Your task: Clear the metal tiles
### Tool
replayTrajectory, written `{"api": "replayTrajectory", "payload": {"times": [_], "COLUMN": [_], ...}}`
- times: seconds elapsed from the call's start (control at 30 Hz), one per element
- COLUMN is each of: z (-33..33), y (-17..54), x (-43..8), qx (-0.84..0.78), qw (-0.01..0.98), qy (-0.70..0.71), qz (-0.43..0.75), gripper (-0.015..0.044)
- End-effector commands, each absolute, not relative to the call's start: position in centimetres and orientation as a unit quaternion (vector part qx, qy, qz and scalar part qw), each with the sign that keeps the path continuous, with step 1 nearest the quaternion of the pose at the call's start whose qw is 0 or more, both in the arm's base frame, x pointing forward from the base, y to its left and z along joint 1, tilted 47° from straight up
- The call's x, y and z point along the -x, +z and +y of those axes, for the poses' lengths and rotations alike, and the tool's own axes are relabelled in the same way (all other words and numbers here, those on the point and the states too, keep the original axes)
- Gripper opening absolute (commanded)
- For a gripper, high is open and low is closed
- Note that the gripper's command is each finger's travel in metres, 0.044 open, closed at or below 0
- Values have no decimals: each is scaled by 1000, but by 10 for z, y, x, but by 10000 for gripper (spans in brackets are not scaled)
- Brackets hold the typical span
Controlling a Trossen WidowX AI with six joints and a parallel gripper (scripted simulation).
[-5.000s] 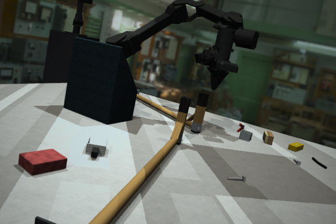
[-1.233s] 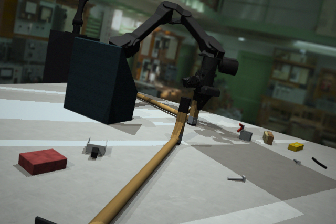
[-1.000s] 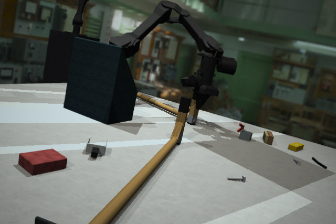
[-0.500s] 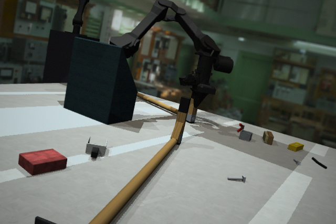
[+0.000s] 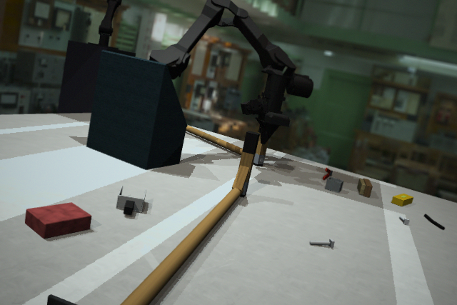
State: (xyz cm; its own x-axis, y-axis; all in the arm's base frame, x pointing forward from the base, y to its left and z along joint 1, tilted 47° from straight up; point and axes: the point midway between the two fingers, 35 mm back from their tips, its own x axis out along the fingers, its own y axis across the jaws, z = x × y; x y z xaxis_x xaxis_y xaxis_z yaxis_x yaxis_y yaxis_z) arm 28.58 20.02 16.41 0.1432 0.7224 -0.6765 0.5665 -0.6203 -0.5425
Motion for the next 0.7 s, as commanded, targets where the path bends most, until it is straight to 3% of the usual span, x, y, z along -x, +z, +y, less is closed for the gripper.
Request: {"api": "replayTrajectory", "payload": {"times": [0.0,0.67], "z": [193,137], "y": [170,221], "x": [-288,-277], "qx": [753,752], "qw": [78,77], "qy": [494,496], "qz": [-428,-427], "gripper": [0,0]}}
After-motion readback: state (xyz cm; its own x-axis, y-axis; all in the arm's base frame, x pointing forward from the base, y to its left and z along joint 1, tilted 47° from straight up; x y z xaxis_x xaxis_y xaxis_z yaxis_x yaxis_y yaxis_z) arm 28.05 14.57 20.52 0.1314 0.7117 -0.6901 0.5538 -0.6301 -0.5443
